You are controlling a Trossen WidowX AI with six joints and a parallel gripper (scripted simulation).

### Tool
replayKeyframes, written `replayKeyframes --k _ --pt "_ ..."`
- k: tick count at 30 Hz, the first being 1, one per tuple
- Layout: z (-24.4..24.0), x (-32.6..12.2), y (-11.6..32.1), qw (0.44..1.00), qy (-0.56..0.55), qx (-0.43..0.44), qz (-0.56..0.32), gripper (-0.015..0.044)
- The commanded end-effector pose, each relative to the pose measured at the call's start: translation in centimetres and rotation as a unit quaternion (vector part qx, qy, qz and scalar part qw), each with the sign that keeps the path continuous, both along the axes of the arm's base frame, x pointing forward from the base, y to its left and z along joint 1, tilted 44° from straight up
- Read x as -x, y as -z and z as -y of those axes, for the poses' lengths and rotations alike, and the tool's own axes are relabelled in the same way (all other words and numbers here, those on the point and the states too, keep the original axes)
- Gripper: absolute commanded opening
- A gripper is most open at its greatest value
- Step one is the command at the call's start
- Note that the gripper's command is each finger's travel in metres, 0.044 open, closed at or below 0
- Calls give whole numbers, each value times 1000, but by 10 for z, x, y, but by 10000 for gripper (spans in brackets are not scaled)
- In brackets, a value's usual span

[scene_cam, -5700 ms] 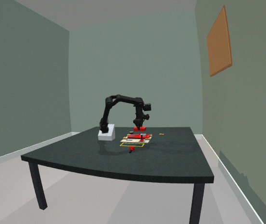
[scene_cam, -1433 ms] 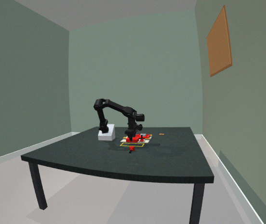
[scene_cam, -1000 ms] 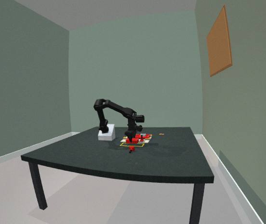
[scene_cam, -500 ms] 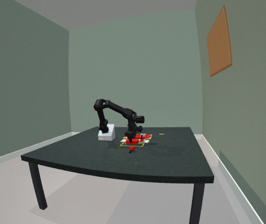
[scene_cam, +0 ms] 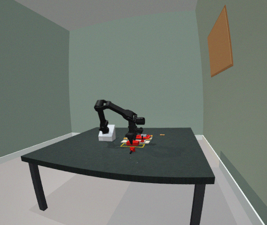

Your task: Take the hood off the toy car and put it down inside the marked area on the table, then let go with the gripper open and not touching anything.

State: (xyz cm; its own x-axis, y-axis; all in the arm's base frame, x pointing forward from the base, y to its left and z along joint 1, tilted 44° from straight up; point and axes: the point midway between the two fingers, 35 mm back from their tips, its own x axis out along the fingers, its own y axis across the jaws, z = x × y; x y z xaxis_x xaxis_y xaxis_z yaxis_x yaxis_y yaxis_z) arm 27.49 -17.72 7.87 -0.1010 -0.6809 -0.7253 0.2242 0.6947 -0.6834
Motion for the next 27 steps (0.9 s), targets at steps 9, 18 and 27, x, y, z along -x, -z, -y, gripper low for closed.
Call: replayKeyframes --k 9,18,27 --pt "4 3 6 1000 -1 1 -6 0" --pt "5 1 5 1000 0 1 0 105" --pt "5 1 5 1000 0 1 0 341"
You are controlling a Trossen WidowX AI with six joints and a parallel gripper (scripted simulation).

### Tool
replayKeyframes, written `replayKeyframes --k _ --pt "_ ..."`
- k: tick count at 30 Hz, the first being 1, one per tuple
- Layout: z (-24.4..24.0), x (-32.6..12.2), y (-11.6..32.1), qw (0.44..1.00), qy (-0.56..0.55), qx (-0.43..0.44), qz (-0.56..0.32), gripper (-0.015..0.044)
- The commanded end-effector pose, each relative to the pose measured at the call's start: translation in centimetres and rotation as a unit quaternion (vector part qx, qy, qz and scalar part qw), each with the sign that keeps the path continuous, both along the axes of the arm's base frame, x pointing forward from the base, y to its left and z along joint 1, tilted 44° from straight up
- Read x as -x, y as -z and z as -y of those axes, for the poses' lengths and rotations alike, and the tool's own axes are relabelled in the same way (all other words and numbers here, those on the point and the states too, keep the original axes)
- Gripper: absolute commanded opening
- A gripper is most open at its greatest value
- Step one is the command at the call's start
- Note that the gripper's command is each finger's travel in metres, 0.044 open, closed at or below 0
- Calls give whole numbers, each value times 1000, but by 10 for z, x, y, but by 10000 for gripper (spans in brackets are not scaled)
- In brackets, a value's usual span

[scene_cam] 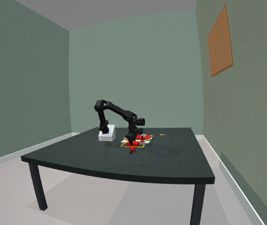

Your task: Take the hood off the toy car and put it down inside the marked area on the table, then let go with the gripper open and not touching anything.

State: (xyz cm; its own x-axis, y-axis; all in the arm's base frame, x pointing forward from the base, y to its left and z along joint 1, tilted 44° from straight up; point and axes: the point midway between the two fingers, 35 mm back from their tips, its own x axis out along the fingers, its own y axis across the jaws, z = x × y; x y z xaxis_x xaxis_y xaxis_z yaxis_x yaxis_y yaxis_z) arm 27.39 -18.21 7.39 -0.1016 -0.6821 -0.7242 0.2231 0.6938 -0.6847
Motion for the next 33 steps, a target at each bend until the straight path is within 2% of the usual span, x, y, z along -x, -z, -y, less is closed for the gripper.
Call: replayKeyframes --k 1,4,13,33 --pt "0 0 0 1000 0 0 0 367" --pt "-1 -1 -1 1000 0 0 0 440" --pt "-49 -9 -50 1000 3 2 -4 440" --pt "-50 -9 -51 1000 3 2 -4 440"
